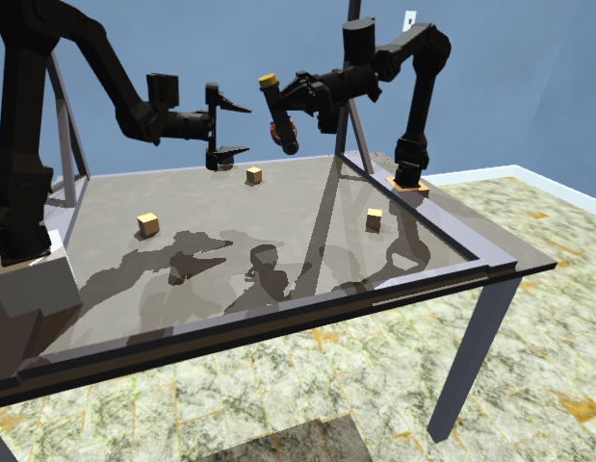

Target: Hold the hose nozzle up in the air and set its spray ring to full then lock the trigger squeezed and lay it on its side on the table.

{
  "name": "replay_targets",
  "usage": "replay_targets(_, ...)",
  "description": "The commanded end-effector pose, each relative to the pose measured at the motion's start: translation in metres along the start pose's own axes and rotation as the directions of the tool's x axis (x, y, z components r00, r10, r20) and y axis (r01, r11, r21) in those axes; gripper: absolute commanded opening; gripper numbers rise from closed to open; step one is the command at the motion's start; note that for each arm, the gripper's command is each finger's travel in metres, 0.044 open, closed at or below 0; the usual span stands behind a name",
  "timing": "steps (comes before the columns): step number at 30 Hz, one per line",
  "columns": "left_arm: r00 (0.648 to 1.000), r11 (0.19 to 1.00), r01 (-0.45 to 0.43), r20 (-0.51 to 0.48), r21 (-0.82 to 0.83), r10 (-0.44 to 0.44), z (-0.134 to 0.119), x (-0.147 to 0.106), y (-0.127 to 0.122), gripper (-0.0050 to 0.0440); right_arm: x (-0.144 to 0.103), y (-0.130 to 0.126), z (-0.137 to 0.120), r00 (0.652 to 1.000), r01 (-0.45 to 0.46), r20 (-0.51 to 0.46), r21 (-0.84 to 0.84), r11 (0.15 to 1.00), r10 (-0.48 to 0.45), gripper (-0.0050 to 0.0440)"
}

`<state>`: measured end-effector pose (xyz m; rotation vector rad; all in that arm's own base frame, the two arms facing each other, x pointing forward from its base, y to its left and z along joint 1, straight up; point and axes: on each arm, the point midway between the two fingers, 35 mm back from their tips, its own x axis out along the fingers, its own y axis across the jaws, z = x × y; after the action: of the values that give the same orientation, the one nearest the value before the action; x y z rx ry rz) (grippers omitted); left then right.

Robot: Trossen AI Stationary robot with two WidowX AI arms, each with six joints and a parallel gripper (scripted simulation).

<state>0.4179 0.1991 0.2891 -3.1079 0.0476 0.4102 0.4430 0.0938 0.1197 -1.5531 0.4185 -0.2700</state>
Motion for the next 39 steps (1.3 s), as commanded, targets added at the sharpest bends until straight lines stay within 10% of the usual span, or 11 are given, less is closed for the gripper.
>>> replay_targets(1, 0.999, 1.0, 0.007, -0.04, 0.025, -0.006, -0.019, -0.007, 0.002, 0.0167, 0.003, -0.025, 0.004, 1.0, -0.024, 0.009, 0.046, 0.999, 0.024, 0.041)
replay_targets(39, 0.999, 1.0, 0.007, -0.04, 0.025, -0.006, -0.019, -0.007, 0.002, 0.0167, -0.004, -0.06, -0.018, 0.958, -0.287, -0.01, 0.057, 0.956, 0.287, 0.041)
